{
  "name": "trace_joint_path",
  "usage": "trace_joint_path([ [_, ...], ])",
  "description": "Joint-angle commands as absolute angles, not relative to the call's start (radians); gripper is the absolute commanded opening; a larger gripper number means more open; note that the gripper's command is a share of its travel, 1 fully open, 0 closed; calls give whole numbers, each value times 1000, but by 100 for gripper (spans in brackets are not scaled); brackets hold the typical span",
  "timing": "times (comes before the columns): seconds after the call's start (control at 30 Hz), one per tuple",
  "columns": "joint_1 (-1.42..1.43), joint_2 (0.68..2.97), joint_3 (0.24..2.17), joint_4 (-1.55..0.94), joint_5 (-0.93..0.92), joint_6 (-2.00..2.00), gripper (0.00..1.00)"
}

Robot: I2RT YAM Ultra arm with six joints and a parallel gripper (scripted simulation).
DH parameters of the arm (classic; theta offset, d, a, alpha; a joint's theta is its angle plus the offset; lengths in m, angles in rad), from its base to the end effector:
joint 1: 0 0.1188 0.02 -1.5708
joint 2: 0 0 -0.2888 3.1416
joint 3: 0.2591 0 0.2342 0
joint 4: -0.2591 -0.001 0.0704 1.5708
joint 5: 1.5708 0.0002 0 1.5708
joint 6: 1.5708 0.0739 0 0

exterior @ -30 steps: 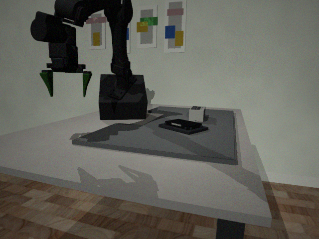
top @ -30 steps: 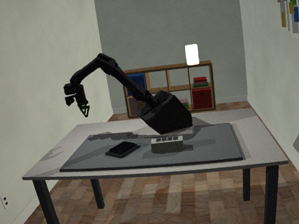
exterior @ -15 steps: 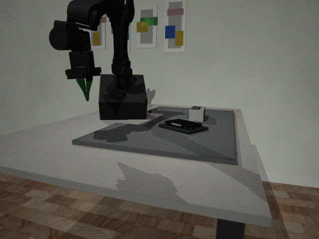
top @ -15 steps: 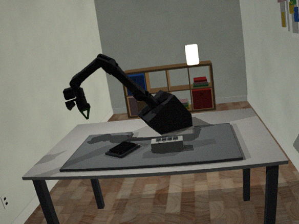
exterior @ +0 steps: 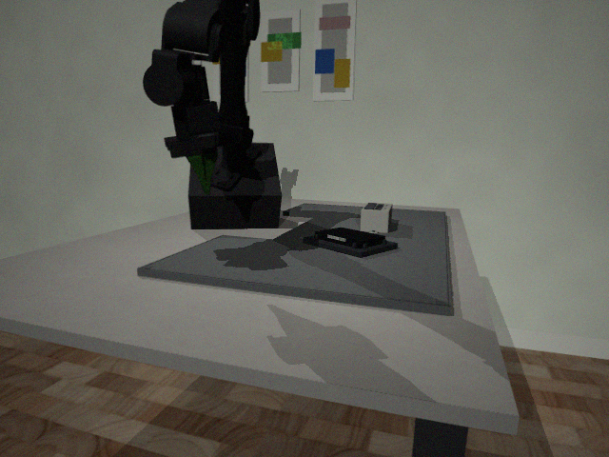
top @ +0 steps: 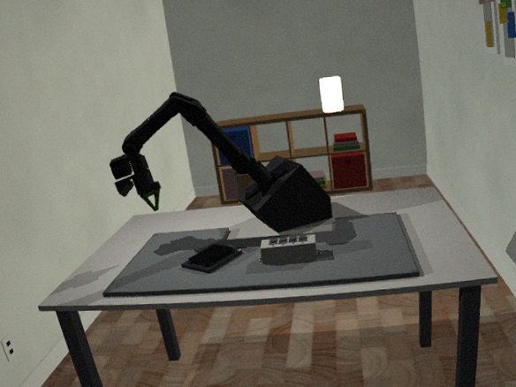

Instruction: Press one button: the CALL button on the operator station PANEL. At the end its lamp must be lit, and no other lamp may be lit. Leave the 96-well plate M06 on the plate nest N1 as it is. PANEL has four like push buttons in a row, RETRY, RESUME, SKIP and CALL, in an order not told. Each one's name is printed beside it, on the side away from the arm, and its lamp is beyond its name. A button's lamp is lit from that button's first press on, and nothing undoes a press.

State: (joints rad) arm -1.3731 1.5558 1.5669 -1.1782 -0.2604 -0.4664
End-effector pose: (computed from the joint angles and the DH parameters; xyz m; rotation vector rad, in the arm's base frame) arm 0.0779 -0.2872 0.3396 1.1110 2.4446 -0.2239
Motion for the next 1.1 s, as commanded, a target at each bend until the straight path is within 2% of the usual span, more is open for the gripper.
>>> trace_joint_path([
  [0.0,-1334,1515,1599,-1212,-253,-474,0],
  [0.1,-1288,1490,1525,-1172,-236,-422,0],
  [0.23,-1264,1497,1575,-1225,-244,-464,0],
  [0.4,-1187,1454,1476,-1174,-215,-381,0],
  [0.47,-1163,1459,1524,-1225,-220,-410,0],
  [0.6,-1098,1425,1438,-1181,-199,-350,0],
  [0.73,-1073,1429,1485,-1230,-202,-379,0],
  [0.83,-1023,1404,1410,-1192,-186,-332,0],
  [0.9,-998,1407,1455,-1240,-189,-368,0],
  [1.07,-918,1377,1372,-1235,-169,-317,0],
])
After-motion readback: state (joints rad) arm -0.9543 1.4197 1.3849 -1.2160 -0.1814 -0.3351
